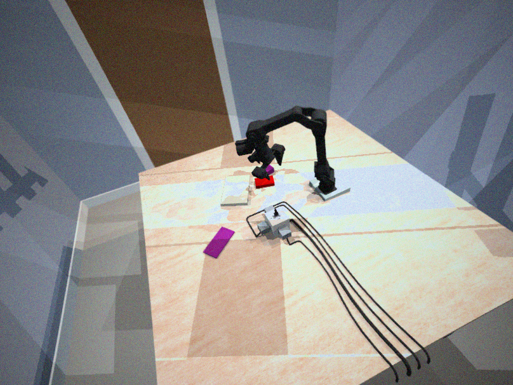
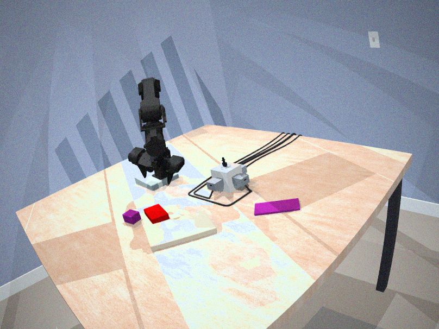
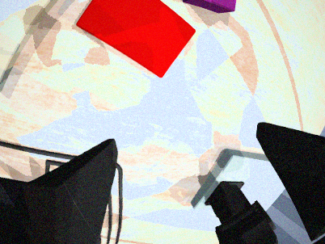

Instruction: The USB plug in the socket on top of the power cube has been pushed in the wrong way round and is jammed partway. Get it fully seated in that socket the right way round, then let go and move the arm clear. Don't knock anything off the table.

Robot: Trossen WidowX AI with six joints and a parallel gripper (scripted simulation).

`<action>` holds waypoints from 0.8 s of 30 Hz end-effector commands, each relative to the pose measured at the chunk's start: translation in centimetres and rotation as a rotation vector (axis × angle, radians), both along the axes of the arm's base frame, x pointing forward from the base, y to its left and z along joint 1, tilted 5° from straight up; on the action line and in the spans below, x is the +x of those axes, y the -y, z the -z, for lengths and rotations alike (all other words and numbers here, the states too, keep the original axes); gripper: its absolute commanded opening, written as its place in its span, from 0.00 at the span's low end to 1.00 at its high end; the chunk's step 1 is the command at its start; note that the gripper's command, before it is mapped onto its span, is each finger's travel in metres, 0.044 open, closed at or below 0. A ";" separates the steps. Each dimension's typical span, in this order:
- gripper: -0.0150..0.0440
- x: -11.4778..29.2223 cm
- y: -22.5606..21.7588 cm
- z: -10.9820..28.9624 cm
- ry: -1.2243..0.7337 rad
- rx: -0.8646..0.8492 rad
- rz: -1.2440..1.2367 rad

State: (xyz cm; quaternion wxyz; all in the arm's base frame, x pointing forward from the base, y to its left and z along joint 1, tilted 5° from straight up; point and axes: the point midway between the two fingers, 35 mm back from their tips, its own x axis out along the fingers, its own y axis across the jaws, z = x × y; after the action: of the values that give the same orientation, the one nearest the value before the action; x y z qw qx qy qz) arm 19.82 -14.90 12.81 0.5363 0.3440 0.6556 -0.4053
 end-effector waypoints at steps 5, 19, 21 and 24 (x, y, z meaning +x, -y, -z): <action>1.00 6.9 -9.1 -2.6 0.166 -0.073 0.207; 1.00 8.7 -21.6 -5.3 0.282 -0.001 0.481; 1.00 8.8 -21.5 -5.3 0.282 -0.001 0.481; 1.00 8.8 -21.5 -5.3 0.282 -0.001 0.481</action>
State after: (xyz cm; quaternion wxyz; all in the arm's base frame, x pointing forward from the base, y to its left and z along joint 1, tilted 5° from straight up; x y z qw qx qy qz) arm 28.52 6.57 18.03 0.5163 0.5347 0.4790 -0.4670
